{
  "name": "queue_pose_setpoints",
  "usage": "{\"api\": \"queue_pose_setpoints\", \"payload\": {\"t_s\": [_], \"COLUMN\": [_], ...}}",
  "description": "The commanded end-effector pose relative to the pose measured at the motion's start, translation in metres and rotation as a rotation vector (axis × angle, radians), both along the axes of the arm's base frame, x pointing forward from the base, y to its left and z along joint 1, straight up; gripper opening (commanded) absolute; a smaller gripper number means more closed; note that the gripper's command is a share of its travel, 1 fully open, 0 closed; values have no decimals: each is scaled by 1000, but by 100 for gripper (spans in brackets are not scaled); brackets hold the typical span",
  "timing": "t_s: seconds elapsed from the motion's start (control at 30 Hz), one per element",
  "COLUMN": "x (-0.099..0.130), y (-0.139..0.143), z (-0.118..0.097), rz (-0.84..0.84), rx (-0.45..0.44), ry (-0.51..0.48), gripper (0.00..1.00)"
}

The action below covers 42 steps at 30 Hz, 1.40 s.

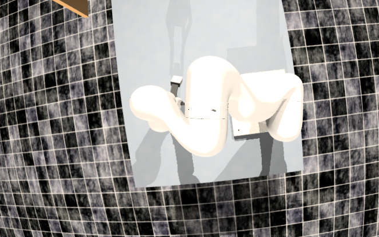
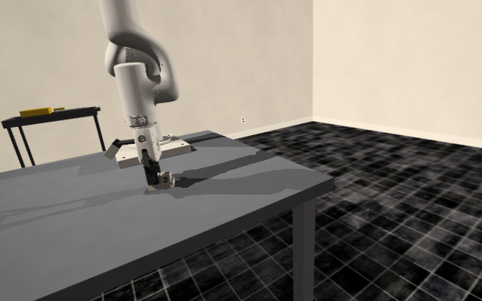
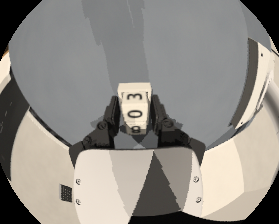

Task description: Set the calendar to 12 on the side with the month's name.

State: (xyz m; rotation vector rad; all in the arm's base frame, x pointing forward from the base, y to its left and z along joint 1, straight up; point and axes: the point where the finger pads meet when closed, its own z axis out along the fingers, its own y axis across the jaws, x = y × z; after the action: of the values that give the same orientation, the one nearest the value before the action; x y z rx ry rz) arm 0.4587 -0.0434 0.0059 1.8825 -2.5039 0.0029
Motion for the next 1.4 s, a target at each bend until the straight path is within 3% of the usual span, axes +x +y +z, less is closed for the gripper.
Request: {"api": "queue_pose_setpoints", "payload": {"t_s": [0.0, 0.1, 0.13, 1.37], "x": [1, 1, 1, 1], "y": [0, 0, 0, 0], "z": [1, 1, 1, 4], "rz": [0, 0, 0, 0], "rx": [0, 0, 0, 0], "ry": [-2, -2, -2, -2], "gripper": [47, 47, 27, 27]}}
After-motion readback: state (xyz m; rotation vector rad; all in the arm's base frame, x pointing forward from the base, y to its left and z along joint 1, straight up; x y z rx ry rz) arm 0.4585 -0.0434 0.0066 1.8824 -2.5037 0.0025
